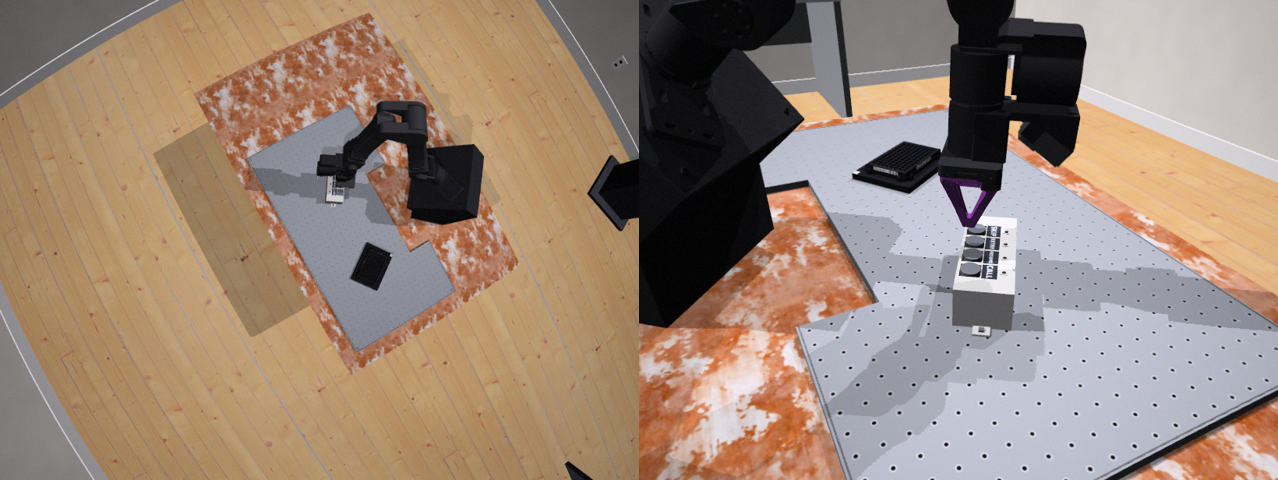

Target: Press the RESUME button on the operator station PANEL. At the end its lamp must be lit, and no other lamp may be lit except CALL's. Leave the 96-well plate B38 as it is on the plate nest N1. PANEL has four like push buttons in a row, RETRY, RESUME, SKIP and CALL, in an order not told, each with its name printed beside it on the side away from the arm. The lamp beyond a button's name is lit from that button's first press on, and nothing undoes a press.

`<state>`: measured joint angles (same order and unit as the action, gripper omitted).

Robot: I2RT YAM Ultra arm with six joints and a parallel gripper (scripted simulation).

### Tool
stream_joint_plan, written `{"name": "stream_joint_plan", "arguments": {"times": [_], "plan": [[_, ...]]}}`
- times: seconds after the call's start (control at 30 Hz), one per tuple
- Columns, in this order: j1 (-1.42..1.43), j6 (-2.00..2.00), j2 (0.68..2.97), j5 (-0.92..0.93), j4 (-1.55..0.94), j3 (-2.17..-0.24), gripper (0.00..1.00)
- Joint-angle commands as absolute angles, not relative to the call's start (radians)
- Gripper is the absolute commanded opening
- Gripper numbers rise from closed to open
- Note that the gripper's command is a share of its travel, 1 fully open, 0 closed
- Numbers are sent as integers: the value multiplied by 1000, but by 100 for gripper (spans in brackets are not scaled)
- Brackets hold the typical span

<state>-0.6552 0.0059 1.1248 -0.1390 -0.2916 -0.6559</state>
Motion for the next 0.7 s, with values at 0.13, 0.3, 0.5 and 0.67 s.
{"name": "stream_joint_plan", "arguments": {"times": [0.13, 0.3, 0.5, 0.67], "plan": [[-660, 1, 1106, -135, -253, -653, 0], [-656, 4, 1117, -137, -265, -658, 0], [-656, 4, 1117, -137, -265, -658, 0], [-656, 4, 1117, -137, -265, -658, 0]]}}
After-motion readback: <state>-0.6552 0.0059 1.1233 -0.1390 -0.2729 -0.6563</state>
